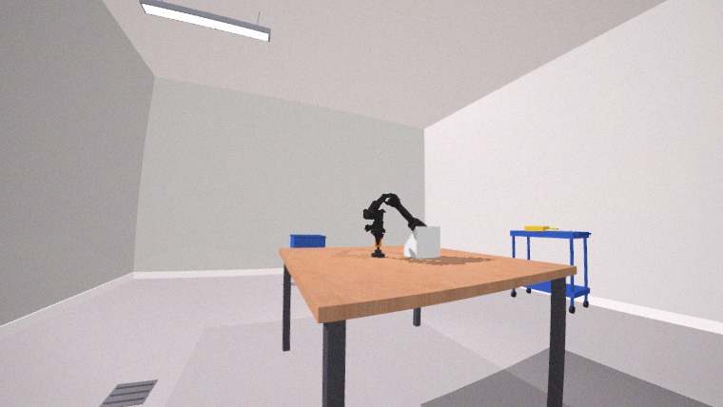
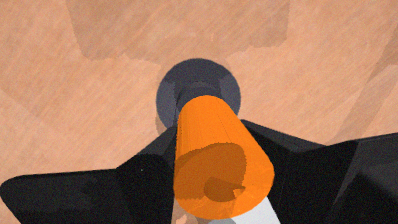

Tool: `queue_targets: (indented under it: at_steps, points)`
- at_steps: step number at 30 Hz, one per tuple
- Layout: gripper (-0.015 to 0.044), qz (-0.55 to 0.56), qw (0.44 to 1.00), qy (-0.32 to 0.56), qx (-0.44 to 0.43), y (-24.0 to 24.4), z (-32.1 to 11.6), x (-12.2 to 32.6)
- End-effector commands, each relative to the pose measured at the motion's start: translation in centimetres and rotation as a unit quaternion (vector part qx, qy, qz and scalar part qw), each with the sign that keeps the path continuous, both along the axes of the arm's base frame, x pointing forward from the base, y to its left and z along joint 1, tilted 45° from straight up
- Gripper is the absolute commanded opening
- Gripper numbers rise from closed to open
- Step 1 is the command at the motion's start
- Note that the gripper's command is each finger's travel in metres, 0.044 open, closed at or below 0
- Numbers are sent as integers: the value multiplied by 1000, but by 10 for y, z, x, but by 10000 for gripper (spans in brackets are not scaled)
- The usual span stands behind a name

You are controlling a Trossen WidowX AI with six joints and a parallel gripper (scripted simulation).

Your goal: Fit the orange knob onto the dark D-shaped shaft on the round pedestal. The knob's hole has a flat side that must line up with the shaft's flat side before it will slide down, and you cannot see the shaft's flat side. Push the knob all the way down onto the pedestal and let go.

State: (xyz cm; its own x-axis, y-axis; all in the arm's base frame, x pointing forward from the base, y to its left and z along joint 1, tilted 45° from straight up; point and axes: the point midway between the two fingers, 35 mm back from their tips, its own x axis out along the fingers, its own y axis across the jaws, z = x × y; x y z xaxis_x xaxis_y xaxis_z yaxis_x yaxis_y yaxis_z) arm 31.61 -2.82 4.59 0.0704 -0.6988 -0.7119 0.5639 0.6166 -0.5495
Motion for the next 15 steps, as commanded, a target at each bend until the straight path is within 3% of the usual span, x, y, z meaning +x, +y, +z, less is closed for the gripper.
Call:
queue_targets:
  at_steps: [1,15]
  points:
    - [0,0,1000,-1,1,1,-2,0]
    - [0,0,1000,-1,1,-1,-2,0]
